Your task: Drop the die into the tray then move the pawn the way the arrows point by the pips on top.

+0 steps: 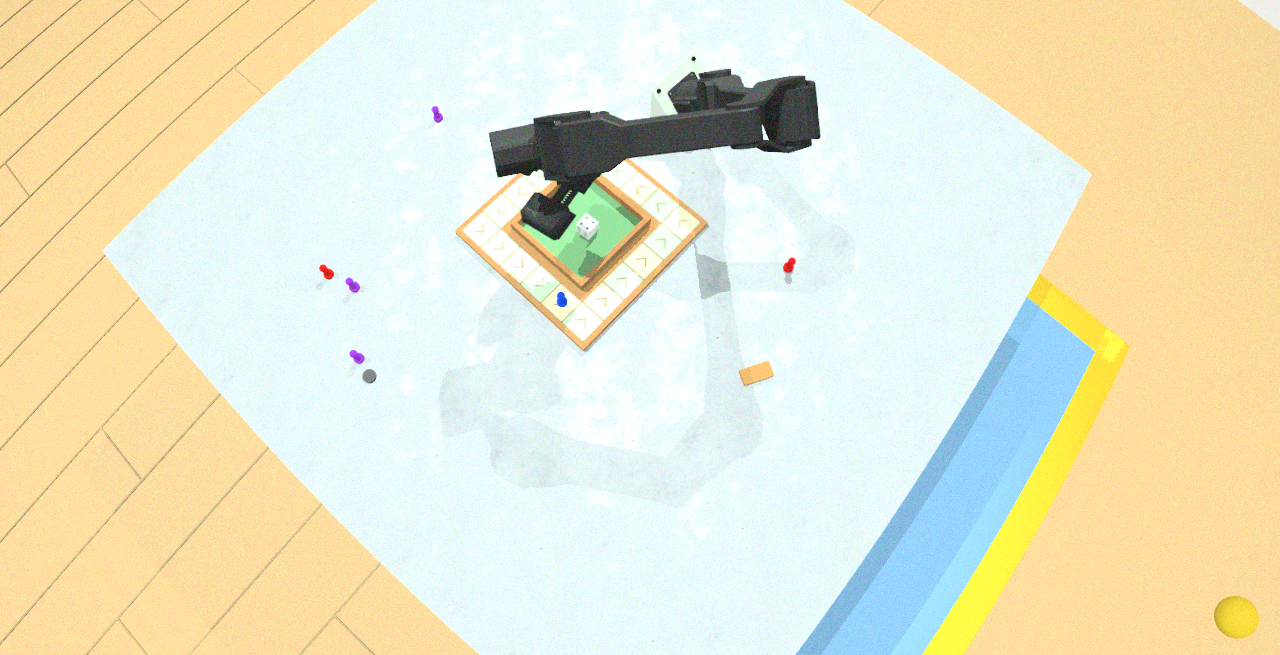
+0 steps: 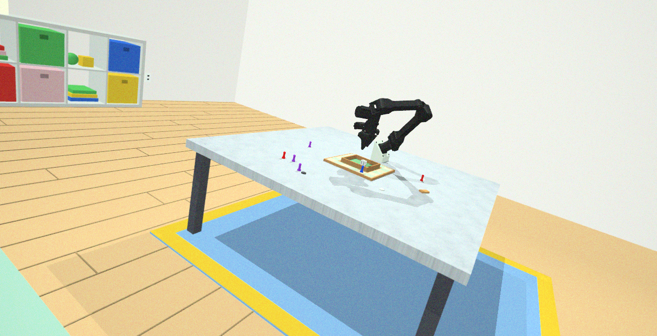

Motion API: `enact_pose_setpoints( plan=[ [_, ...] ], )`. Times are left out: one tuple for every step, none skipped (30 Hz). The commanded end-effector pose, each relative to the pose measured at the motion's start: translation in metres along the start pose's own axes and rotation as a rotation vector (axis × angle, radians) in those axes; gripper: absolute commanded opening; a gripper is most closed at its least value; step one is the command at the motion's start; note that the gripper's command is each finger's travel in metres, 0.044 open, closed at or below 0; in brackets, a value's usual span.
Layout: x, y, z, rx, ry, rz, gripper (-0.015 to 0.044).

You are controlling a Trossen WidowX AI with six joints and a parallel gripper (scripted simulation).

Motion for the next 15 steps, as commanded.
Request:
enact_pose_setpoints(
  plan=[
    [-0.001,-0.001,0.031,0.371,0.020,0.000,0.0282],
    [-0.002,-0.001,0.040,0.490,0.026,0.000,0.0256],
    [-0.003,-0.002,0.049,0.609,0.033,0.000,0.0230],
    [-0.004,-0.004,0.058,0.728,0.040,-0.001,0.0204],
    [-0.005,-0.005,0.067,0.848,0.047,-0.002,0.0200],
    [-0.006,-0.007,0.076,0.968,0.054,-0.004,0.0200],
    [-0.008,-0.009,0.085,1.089,0.061,-0.006,0.0200],
    [-0.009,-0.011,0.094,1.208,0.068,-0.008,0.0200],
    [-0.011,-0.013,0.103,1.327,0.078,-0.010,0.0200],
    [-0.013,-0.016,0.112,1.444,0.088,-0.012,0.0200],
    [-0.014,-0.018,0.117,1.517,0.095,-0.013,0.0200],
    [-0.015,-0.019,0.122,1.579,0.101,-0.015,0.0200],
    [-0.015,-0.020,0.124,1.609,0.104,-0.015,0.0200],
    [-0.015,-0.020,0.124,1.615,0.104,-0.015,0.0200],
    [-0.015,-0.020,0.124,1.615,0.104,-0.015,0.0200]
  ],
)
Point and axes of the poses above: the point midway between the two fingers, 35 mm back from their tips, its own x axis back along the fingers, its own z axis across the jaws, y = z × x, the point moved 3 cm from there along x, back along the fingers, and after that the axes turned 13 degrees about x, right-handed, at the moved point
